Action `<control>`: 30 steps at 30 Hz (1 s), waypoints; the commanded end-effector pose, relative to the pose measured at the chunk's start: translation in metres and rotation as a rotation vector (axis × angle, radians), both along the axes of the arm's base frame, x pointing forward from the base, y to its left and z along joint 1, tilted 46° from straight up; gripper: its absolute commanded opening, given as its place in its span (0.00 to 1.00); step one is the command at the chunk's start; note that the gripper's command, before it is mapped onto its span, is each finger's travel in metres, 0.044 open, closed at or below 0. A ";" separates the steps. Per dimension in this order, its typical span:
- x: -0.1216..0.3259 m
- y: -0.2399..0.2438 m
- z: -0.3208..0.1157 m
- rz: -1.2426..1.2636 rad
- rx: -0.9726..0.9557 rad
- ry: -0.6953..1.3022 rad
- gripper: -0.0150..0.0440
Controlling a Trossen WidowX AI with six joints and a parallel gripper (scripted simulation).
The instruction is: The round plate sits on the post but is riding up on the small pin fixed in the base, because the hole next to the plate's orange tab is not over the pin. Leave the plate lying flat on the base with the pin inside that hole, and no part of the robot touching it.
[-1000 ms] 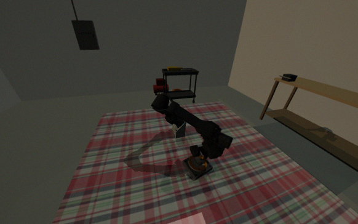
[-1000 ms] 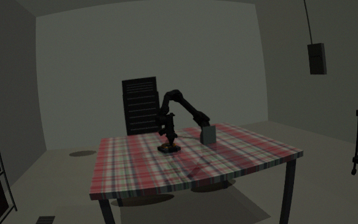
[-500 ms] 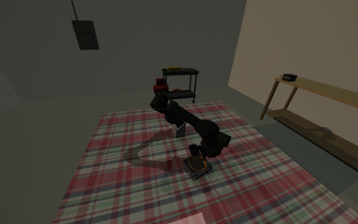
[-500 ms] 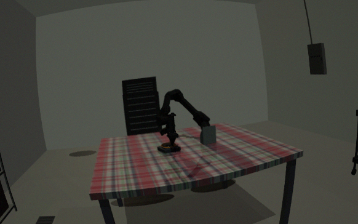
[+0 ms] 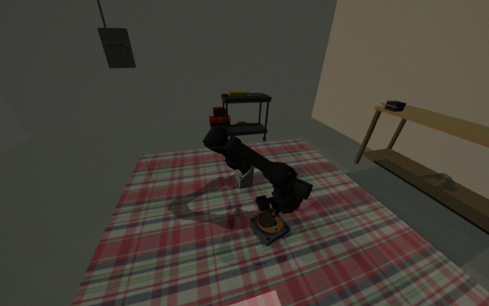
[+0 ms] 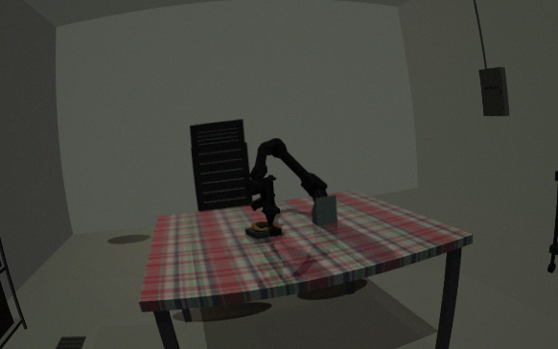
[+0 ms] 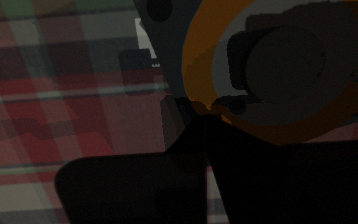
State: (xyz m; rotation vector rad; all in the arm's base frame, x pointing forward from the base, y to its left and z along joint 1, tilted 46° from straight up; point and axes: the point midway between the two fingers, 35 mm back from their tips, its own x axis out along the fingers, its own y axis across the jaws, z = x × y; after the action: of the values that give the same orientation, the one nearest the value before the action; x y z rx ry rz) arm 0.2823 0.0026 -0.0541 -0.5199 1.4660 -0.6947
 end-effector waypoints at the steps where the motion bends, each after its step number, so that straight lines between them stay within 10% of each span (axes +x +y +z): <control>1: -0.008 -0.004 0.001 -0.003 -0.009 0.018 0.25; 30: -0.022 -0.014 0.013 -0.003 -0.010 0.019 0.25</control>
State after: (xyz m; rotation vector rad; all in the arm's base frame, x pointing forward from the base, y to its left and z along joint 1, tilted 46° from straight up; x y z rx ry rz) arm 0.2649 -0.0069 -0.0428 -0.5200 1.4718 -0.6958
